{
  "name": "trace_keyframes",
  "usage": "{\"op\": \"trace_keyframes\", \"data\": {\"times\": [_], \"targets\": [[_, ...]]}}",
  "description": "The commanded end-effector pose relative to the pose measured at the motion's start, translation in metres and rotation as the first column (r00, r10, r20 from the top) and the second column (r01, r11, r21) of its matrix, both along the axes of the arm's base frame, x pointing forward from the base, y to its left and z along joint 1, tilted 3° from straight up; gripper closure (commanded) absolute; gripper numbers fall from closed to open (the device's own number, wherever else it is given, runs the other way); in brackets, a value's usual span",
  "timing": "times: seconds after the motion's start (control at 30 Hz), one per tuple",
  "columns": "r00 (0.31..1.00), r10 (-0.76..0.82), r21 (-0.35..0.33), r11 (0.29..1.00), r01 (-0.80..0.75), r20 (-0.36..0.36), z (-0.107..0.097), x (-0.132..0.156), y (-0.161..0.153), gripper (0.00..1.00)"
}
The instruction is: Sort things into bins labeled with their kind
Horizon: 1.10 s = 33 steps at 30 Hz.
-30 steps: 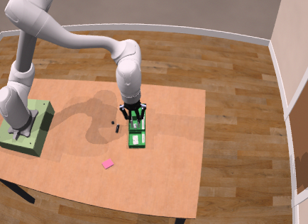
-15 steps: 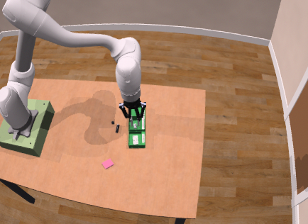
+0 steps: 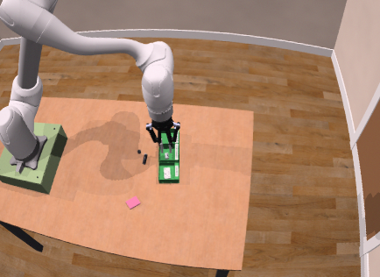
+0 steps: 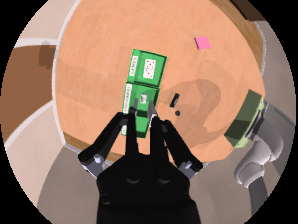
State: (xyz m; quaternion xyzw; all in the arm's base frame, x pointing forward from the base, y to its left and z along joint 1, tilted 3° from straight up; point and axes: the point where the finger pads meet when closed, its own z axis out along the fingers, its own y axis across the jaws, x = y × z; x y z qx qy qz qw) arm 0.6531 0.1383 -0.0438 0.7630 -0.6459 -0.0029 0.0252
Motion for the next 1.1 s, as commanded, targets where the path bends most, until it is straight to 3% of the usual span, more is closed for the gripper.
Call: {"op": "trace_keyframes", "data": {"times": [0.0,0.23,0.27,0.37,0.47,0.5,0.7,0.97,1.03,1.07], "targets": [[1.0,0.0,0.0,1.0,0.0,0.0,0.013,0.001,0.001,0.82],[1.0,0.0,0.0,1.0,0.0,0.0,0.013,0.0,0.0,0.82],[0.999,-0.05,-0.002,0.999,0.05,0.002,0.014,-0.003,-0.007,0.67],[0.983,-0.182,-0.006,0.983,0.182,0.007,0.015,-0.012,-0.03,0.67],[0.978,-0.207,-0.006,0.978,0.207,0.008,0.016,-0.016,-0.038,0.67],[0.955,-0.295,-0.009,0.955,0.295,0.012,0.016,-0.019,-0.046,0.67],[0.89,-0.456,-0.01,0.89,0.456,0.017,0.019,-0.038,-0.092,0.67],[0.746,-0.665,-0.012,0.746,0.665,0.026,0.023,-0.064,-0.153,0.67],[0.746,-0.665,-0.012,0.746,0.665,0.026,0.023,-0.064,-0.153,0.67],[0.682,-0.73,-0.013,0.682,0.731,0.031,0.023,-0.067,-0.161,0.67]]}}
